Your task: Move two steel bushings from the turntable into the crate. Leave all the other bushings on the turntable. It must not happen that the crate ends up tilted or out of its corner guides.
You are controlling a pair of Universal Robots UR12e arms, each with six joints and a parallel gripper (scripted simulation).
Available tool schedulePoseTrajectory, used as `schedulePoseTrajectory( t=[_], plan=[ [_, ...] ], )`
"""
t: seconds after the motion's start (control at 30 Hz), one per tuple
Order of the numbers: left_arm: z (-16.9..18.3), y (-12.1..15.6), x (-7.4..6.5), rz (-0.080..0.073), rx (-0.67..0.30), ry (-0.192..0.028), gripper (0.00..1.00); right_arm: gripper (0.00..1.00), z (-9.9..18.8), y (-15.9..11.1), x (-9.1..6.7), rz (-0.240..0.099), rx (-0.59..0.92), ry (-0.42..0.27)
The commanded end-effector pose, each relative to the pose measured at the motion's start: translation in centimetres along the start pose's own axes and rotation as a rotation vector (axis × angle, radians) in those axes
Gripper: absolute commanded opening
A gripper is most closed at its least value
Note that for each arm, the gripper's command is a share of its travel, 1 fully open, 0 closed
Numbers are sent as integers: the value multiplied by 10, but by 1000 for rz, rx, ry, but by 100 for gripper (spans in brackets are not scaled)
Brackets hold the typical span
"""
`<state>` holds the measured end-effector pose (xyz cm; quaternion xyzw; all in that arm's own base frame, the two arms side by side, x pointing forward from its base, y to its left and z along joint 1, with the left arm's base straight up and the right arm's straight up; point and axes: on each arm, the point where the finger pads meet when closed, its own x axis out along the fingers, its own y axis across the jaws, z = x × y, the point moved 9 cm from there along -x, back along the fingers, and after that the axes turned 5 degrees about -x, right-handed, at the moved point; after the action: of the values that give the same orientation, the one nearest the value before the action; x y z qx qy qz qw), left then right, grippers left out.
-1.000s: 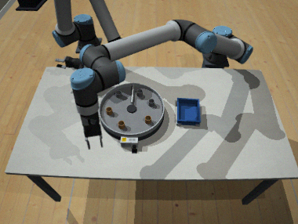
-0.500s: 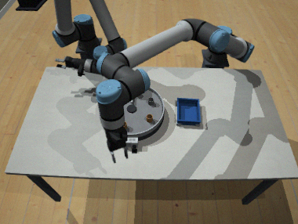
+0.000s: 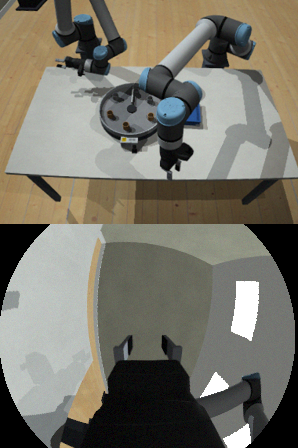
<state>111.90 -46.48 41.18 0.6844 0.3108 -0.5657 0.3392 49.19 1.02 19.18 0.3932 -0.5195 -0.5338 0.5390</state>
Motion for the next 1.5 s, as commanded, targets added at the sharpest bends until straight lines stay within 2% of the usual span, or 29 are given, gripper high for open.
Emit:
schedulePoseTrajectory(
  t=[0.0, 0.03, 0.07, 0.33, 0.43, 0.53, 0.6, 0.63, 0.67, 0.7, 0.77, 0.8, 0.9, 0.93, 1.0, 1.03, 1.07, 1.1, 1.17, 1.2, 1.27, 1.3, 1.37, 1.4, 1.43, 1.47],
  plan=[
    [-73, -34, 3, -6, -176, 5, 100, 100, 0, 0, 0, 0, 1, 0],
    [-73, -34, 3, -6, -176, 5, 100, 100, 0, 0, 0, 0, 1, 0],
    [-120, -59, 7, -10, -221, 6, 100, 100, 0, 0, 0, 0, 1, 0],
    [-233, -140, 13, -43, -617, 19, 100, 100, 0, 0, 0, 0, 1, 0],
    [-276, -175, 16, -47, -671, 22, 100, 100, 0, 0, 0, 0, 1, 0],
    [-317, -213, 18, -56, -779, 26, 100, 100, 0, 0, 0, 0, 1, 0],
    [-317, -213, 18, -56, -779, 26, 100, 100, 0, 0, 0, 0, 1, 0],
    [-354, -250, 20, -60, -835, 29, 100, 100, 0, 0, 0, 0, 1, 0],
    [-362, -260, 20, -64, -891, 31, 100, 100, 0, 0, 0, 0, 1, 0],
    [-373, -271, 20, -64, -891, 31, 100, 100, 0, 0, 0, 0, 1, 0],
    [-396, -301, 21, -72, -1004, 37, 100, 100, 0, 0, 0, 0, 1, 0],
    [-408, -315, 22, -72, -1004, 37, 100, 100, 0, 0, 0, 0, 1, 0],
    [-441, -360, 23, -80, -1119, 43, 100, 100, 0, 0, 0, 0, 1, 0],
    [-452, -375, 23, -80, -1119, 43, 100, 100, 0, 0, 0, 0, 1, 0],
    [-470, -407, 23, -88, -1236, 49, 100, 100, 0, 0, 0, 0, 1, 0],
    [-481, -422, 24, -88, -1236, 49, 100, 100, 0, 0, 0, 0, 1, 0],
    [-489, -439, 24, -91, -1295, 53, 100, 100, 0, 0, 0, 0, 1, 0],
    [-499, -455, 24, -91, -1295, 53, 100, 100, 0, 0, 0, 0, 1, 0],
    [-499, -455, 24, -91, -1295, 53, 100, 100, 0, 0, 0, 0, 1, 0],
    [-524, -501, 24, -95, -1354, 56, 100, 100, 0, 0, 0, 0, 1, 0],
    [-533, -527, 24, -102, -1472, 63, 100, 100, 0, 0, 0, 0, 1, 0],
    [-542, -544, 24, -102, -1472, 63, 100, 100, 0, 0, 0, 0, 1, 0],
    [-553, -580, 23, -109, -1591, 71, 100, 100, 0, 0, 0, 0, 1, 0],
    [-560, -597, 23, -109, -1591, 71, 100, 100, 0, 0, 0, 0, 1, 0],
    [-565, -615, 23, -112, -1651, 75, 100, 100, 0, 0, 0, 0, 1, 0],
    [-571, -632, 23, -112, -1651, 75, 100, 100, 0, 0, 0, 0, 1, 0]
  ],
)
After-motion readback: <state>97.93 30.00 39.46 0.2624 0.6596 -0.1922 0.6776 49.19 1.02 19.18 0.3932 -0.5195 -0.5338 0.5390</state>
